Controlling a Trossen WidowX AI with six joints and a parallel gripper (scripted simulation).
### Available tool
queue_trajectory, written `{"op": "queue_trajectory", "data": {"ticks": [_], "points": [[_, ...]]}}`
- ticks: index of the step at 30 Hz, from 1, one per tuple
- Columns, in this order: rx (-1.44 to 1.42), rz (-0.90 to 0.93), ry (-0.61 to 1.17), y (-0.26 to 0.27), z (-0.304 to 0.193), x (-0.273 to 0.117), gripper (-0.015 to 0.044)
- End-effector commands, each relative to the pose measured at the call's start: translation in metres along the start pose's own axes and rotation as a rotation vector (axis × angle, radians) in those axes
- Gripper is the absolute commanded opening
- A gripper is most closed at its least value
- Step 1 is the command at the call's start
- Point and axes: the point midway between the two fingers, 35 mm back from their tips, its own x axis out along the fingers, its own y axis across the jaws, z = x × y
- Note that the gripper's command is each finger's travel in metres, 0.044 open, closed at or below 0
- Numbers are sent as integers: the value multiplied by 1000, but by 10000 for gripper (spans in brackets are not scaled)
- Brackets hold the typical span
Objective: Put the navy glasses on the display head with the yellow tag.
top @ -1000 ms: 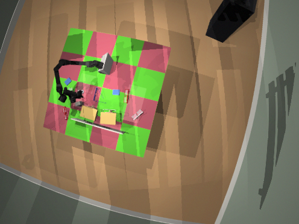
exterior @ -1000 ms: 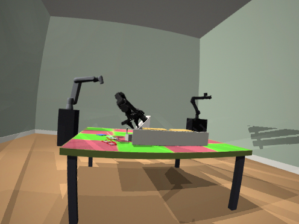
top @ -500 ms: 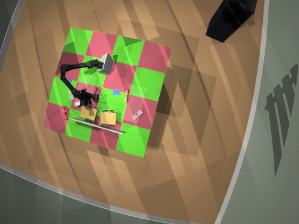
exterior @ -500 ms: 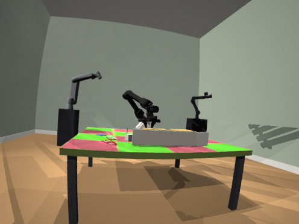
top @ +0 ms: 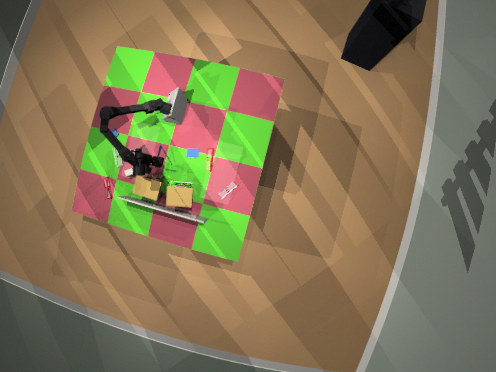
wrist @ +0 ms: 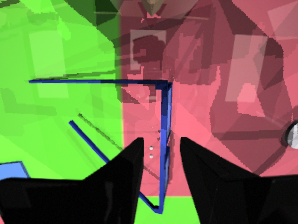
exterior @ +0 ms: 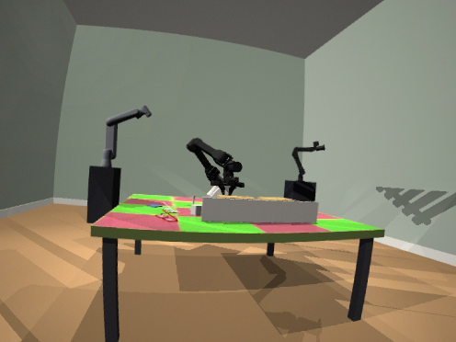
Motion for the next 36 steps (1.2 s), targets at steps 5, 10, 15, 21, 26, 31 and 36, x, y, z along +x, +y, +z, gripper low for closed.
{"op": "queue_trajectory", "data": {"ticks": [5, 10, 15, 21, 26, 31, 36], "points": [[1, -2, 0, -1, 1, 10, 120], [1, -2, -1, -2, 1, 18, 120], [1, -2, -1, -3, 1, 26, 120], [1, -2, -1, -4, 1, 36, 120], [1, -3, -1, -5, 0, 44, 120], [1, -4, 0, -7, 0, 52, 120], [1, -6, 0, -8, -1, 59, 120]]}}
